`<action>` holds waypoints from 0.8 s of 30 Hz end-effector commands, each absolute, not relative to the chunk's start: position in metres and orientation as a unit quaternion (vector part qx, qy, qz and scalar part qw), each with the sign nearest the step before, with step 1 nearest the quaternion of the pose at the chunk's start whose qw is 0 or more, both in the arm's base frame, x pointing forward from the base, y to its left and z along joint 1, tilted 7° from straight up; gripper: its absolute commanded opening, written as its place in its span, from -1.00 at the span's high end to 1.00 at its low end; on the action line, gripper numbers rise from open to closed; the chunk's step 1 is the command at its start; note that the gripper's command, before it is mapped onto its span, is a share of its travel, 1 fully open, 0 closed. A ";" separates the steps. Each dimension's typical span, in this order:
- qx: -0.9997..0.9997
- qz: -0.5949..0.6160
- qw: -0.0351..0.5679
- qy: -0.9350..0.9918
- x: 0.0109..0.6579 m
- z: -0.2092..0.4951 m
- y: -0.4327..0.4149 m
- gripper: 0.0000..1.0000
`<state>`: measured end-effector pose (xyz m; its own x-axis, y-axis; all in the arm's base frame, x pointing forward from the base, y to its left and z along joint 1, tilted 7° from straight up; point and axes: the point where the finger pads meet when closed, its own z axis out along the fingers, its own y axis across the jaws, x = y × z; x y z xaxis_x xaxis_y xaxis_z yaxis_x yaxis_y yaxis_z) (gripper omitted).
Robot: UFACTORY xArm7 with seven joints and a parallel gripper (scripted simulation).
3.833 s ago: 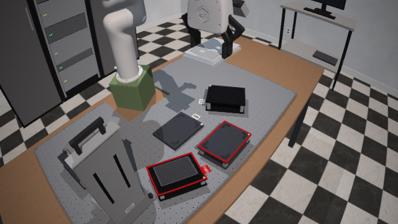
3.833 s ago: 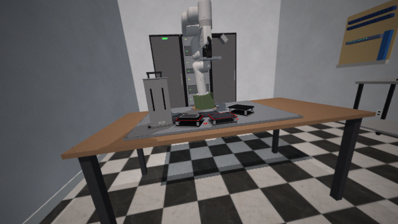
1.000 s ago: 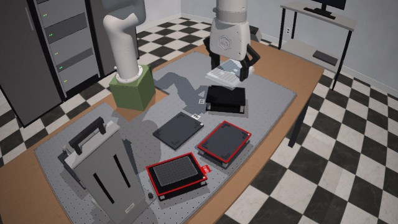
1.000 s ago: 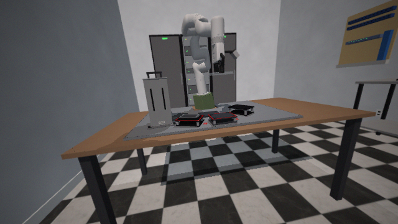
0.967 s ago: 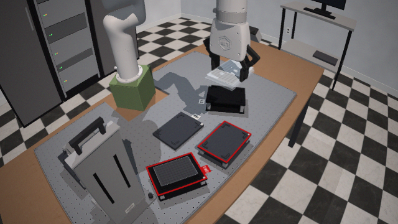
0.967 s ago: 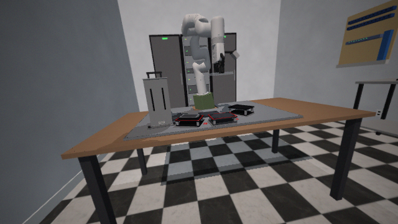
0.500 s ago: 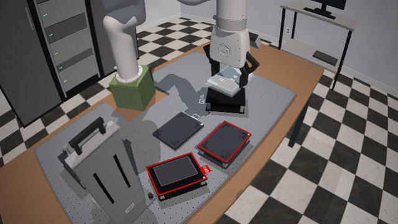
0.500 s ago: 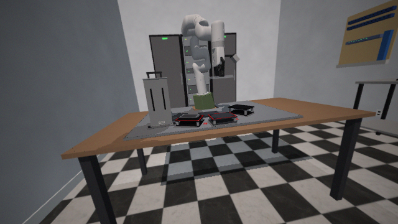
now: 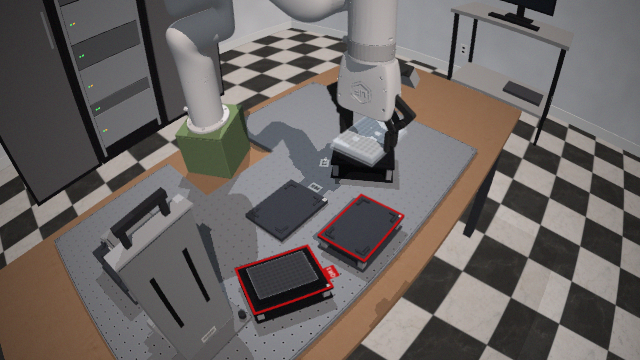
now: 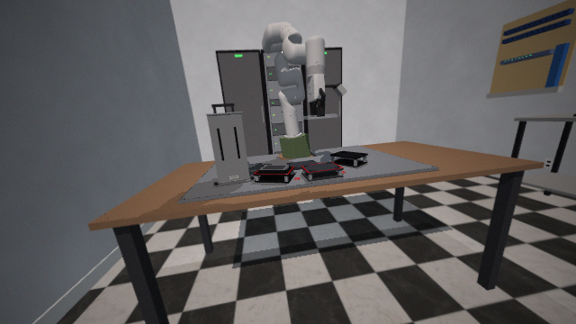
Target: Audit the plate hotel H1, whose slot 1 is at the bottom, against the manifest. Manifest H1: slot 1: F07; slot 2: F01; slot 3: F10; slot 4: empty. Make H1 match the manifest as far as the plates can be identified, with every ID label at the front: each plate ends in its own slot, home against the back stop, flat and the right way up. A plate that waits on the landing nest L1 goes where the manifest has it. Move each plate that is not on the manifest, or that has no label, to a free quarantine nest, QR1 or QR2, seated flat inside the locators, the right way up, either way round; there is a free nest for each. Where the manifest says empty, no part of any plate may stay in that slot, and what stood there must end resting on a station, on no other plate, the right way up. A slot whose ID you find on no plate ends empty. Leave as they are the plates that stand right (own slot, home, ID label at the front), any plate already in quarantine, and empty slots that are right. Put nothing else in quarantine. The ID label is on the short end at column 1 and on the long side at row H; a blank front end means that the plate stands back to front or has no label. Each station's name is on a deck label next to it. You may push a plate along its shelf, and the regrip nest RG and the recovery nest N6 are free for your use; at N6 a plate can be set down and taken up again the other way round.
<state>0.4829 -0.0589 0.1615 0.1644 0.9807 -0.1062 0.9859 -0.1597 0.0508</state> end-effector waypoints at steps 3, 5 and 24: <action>0.761 -0.023 0.055 0.646 0.484 0.154 -0.060 1.00; 0.761 -0.023 0.055 0.646 0.484 0.151 -0.060 1.00; 0.761 -0.023 0.055 0.646 0.485 0.123 -0.063 1.00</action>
<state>0.4836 -0.0631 0.1246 0.1644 0.9807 -0.1061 0.9859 -0.1599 0.0491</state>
